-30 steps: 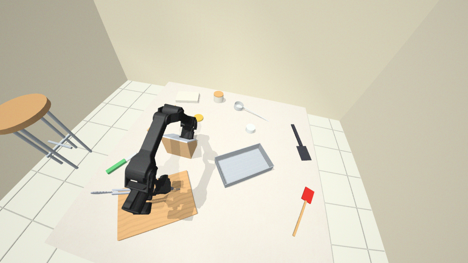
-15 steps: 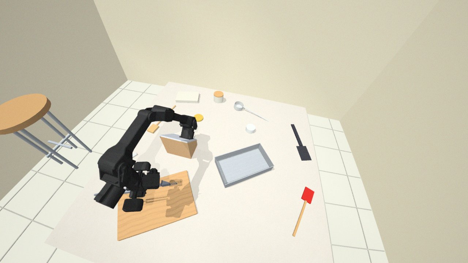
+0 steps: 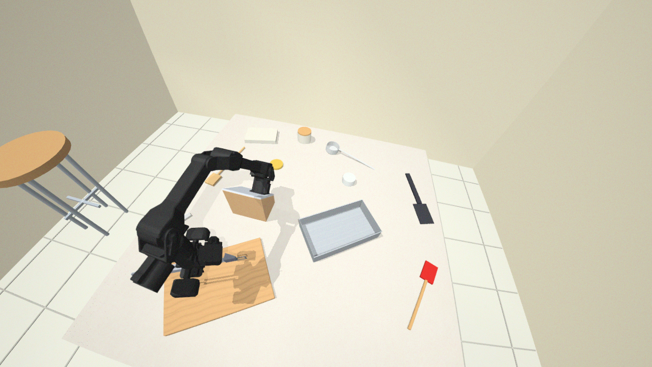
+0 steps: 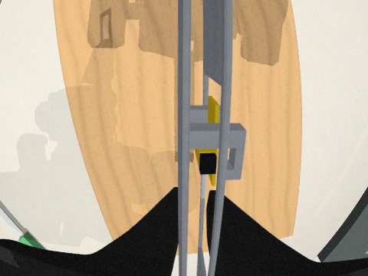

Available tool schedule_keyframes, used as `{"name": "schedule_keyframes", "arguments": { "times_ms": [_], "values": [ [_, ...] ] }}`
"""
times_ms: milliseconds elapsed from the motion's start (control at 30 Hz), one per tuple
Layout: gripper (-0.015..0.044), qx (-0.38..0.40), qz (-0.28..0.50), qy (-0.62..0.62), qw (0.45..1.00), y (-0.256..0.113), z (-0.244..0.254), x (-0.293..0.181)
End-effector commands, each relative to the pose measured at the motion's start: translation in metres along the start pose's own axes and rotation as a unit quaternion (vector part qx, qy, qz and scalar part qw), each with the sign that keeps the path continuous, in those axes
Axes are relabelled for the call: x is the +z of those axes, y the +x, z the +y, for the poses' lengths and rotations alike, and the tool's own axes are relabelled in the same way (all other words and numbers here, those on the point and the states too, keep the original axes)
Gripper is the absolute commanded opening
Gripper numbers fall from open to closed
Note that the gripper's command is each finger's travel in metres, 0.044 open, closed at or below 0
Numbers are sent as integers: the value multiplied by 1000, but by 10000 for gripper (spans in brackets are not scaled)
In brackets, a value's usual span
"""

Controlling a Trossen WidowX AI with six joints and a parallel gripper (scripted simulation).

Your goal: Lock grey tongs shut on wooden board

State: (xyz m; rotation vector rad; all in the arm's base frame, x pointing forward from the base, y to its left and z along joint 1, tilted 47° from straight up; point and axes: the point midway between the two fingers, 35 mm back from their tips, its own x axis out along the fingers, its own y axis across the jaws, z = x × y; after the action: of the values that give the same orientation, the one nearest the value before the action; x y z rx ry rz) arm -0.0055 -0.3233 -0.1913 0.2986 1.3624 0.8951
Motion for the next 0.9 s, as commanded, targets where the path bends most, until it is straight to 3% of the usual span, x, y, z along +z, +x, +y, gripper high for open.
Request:
{"name": "schedule_keyframes", "arguments": {
  "times_ms": [0, 867],
  "values": [
    [-150, 1, -2, -4, 1000, 7, -1, 0],
    [-150, 1, -1, -4, 1000, 50, -3, -1]
  ]
}}
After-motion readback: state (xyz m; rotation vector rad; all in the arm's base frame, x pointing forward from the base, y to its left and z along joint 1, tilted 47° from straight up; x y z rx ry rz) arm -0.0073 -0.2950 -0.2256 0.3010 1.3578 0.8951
